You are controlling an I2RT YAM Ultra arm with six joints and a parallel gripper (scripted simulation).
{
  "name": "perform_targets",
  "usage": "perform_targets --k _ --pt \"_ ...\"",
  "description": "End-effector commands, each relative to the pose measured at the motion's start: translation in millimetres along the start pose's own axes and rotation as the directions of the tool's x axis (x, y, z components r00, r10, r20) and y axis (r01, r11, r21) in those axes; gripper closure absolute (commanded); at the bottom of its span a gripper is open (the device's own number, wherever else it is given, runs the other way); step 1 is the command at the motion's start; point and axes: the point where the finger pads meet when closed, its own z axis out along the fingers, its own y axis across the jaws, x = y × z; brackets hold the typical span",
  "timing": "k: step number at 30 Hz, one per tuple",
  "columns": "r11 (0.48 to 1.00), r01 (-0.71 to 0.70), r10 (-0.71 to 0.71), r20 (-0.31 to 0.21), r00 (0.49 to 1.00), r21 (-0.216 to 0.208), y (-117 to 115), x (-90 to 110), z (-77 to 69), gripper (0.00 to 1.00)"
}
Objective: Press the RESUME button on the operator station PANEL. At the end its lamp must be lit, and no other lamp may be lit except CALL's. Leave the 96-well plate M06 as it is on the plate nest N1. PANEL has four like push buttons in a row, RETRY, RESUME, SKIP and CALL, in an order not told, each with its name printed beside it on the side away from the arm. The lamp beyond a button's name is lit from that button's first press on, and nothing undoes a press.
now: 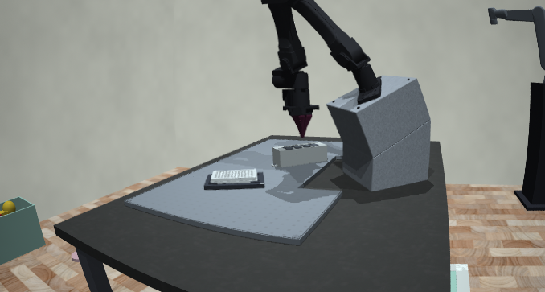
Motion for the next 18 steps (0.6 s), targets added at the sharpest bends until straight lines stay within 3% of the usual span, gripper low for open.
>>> perform_targets --k 1,3,18 --pt "1.0 0.004 -0.004 0.037 0.999 -0.004 2.2 -11.0 -3.0 1.0" --pt "1.0 0.002 -0.002 0.016 1.0 -0.001 0.8 -4.5 -1.7 1.0" --pt "1.0 0.002 -0.002 0.016 1.0 -0.001 0.8 -4.5 -1.7 1.0"
